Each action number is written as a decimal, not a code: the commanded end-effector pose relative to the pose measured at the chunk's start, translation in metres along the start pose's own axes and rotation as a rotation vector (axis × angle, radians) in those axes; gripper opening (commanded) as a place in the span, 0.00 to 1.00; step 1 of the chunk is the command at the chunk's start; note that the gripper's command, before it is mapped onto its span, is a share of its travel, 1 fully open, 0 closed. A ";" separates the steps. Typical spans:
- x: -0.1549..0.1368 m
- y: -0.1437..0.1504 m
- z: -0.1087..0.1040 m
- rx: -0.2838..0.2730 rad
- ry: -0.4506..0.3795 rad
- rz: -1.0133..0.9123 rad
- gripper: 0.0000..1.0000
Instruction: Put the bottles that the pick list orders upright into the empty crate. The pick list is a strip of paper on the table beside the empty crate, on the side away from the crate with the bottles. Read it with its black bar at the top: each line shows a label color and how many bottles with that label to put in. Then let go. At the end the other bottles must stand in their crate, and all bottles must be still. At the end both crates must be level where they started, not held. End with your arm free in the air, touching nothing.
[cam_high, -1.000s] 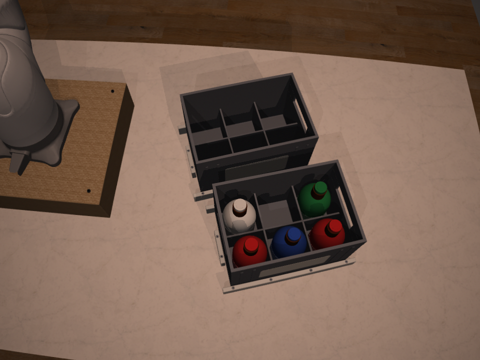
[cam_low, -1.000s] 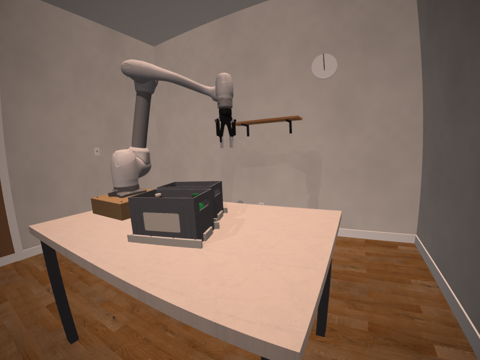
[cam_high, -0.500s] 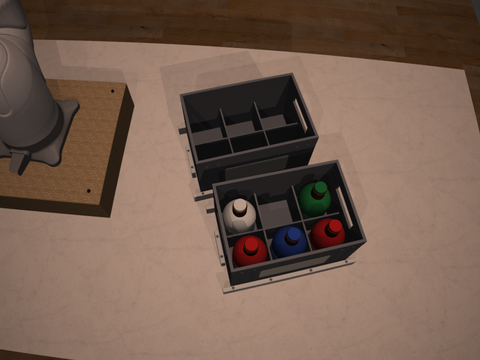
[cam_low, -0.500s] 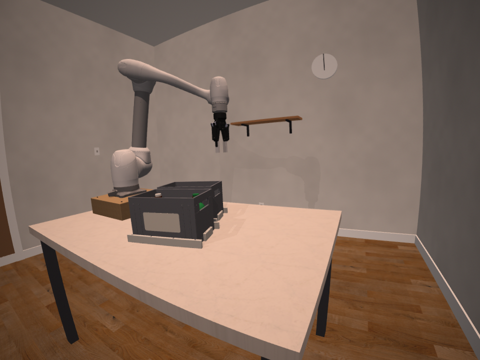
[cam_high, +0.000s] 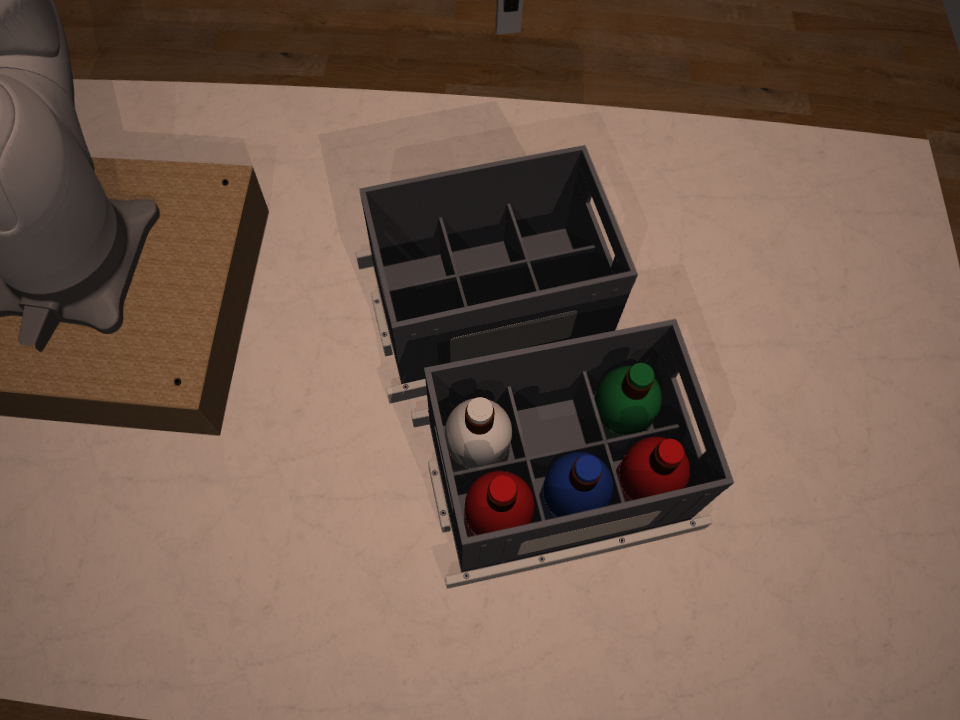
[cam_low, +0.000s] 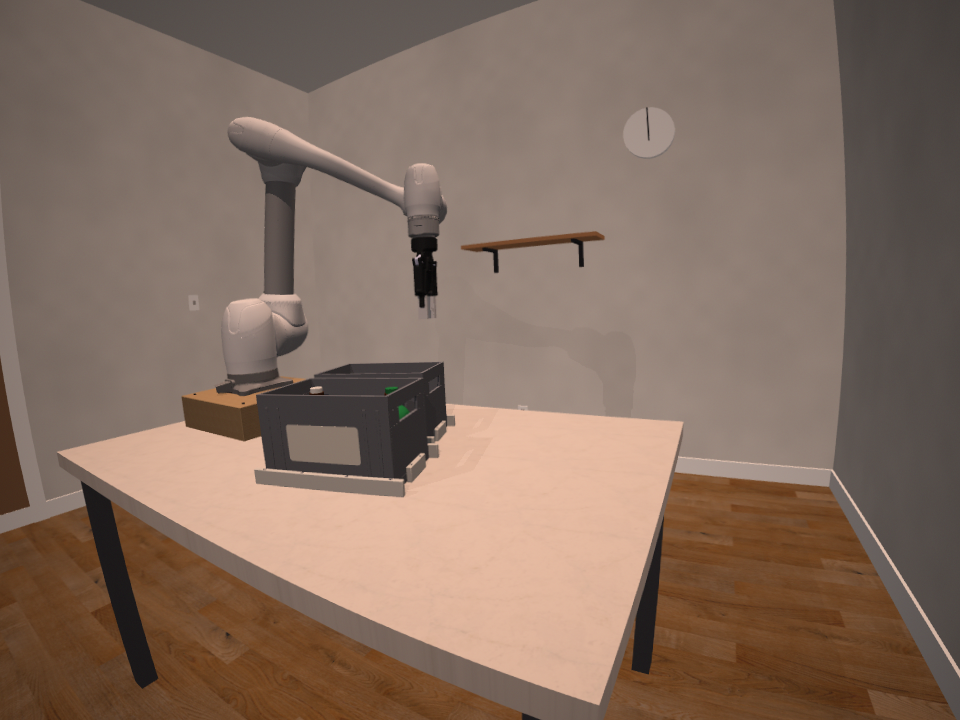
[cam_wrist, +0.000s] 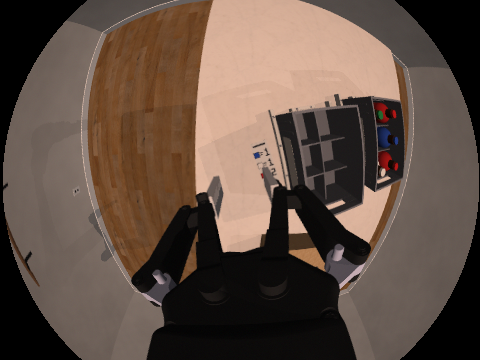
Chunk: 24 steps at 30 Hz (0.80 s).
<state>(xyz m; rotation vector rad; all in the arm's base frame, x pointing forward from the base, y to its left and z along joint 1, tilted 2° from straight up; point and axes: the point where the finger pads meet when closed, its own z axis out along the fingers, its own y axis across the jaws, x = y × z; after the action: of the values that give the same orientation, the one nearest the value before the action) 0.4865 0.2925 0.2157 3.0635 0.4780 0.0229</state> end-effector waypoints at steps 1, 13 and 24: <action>-0.010 0.011 0.010 0.006 0.001 -0.125 0.38; -0.037 0.042 0.039 0.006 0.001 -0.177 0.38; -0.061 0.070 0.066 0.006 0.001 -0.177 0.38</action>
<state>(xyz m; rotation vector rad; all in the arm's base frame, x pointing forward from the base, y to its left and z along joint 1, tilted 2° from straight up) 0.4508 0.2065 0.1531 3.0132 0.7491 0.0167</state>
